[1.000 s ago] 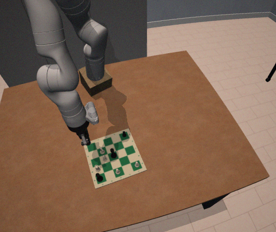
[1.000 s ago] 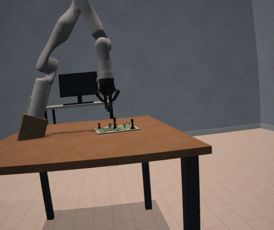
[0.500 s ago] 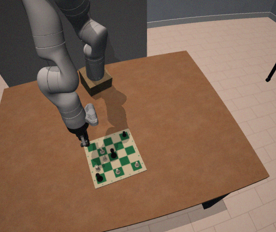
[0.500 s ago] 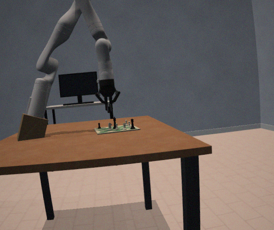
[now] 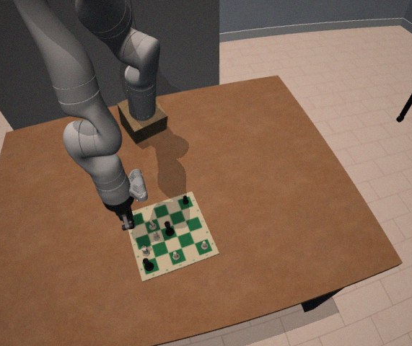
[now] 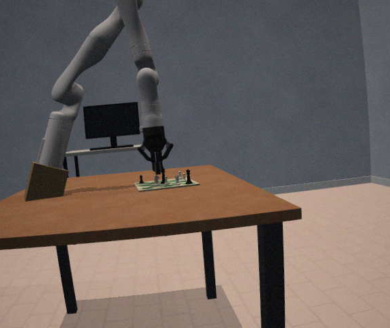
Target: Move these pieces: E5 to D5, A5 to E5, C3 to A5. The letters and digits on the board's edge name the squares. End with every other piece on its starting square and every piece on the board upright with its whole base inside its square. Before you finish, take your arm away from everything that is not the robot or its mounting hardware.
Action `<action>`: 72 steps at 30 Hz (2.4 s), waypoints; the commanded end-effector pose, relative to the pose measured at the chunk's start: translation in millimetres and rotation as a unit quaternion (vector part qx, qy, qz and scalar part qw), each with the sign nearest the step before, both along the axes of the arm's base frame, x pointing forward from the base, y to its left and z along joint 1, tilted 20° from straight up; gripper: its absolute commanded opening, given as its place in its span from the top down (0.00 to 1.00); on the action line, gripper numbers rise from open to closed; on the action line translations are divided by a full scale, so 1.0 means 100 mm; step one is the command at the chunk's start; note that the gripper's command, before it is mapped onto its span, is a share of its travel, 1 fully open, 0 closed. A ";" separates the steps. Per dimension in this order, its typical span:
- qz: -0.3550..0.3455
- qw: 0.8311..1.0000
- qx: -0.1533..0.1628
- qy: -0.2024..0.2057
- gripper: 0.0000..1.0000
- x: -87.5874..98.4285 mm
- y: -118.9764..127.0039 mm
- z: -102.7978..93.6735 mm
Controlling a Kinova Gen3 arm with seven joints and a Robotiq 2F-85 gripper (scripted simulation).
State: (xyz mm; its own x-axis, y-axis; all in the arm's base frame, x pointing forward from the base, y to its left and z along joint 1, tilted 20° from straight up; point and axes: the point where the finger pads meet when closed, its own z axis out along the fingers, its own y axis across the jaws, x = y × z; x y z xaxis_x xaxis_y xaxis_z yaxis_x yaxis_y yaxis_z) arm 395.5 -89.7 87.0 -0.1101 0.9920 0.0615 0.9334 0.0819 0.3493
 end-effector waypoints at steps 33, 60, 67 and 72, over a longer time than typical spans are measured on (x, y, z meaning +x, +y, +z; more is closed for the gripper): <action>0.015 1.000 0.007 0.011 1.00 0.07 0.18 -0.40; 0.015 1.000 0.007 0.011 1.00 0.08 0.18 -0.40; 0.014 1.000 0.008 0.011 1.00 0.08 0.18 -0.40; 0.014 1.000 0.008 0.011 1.00 0.08 0.18 -0.40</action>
State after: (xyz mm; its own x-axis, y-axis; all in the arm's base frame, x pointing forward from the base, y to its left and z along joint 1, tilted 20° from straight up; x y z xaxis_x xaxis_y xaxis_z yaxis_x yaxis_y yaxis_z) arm 403.0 -71.3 46.7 -0.1372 0.9873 0.0800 0.9389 0.1039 0.3282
